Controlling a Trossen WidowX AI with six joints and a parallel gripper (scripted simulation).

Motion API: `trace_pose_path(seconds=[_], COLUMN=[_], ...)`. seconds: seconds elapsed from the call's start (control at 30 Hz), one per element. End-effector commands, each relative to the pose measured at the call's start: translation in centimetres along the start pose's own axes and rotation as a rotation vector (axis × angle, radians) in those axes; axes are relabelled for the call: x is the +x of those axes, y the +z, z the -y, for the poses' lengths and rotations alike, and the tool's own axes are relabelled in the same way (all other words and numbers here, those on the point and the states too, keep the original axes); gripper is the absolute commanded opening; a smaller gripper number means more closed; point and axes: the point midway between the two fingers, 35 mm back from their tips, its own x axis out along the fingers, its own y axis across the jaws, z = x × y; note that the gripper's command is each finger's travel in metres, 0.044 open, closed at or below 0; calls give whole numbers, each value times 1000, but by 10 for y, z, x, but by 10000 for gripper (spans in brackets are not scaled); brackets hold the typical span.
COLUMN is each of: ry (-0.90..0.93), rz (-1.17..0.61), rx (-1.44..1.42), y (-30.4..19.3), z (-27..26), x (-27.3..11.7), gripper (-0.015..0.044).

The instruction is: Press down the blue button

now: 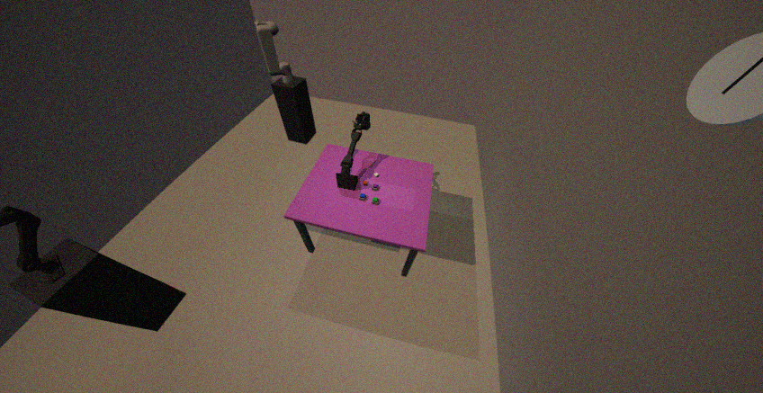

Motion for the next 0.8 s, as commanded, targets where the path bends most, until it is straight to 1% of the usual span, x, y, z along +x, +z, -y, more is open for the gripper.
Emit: trace_pose_path(seconds=[0.0, 0.1, 0.17, 0.3, 0.53, 0.77], ry=[0, -6, -20, -46, -121, -217], rz=[-6, -89, -200, -335, -612, -872], rx=[3, 44, 99, 169, 284, 394], y=[-2, -29, -63, -100, -160, -191], z=[0, 0, 0, -1, -5, -15], x=[-1, -24, -57, -103, -210, -327], gripper=[400, 400, 400, 400, 400, 400])
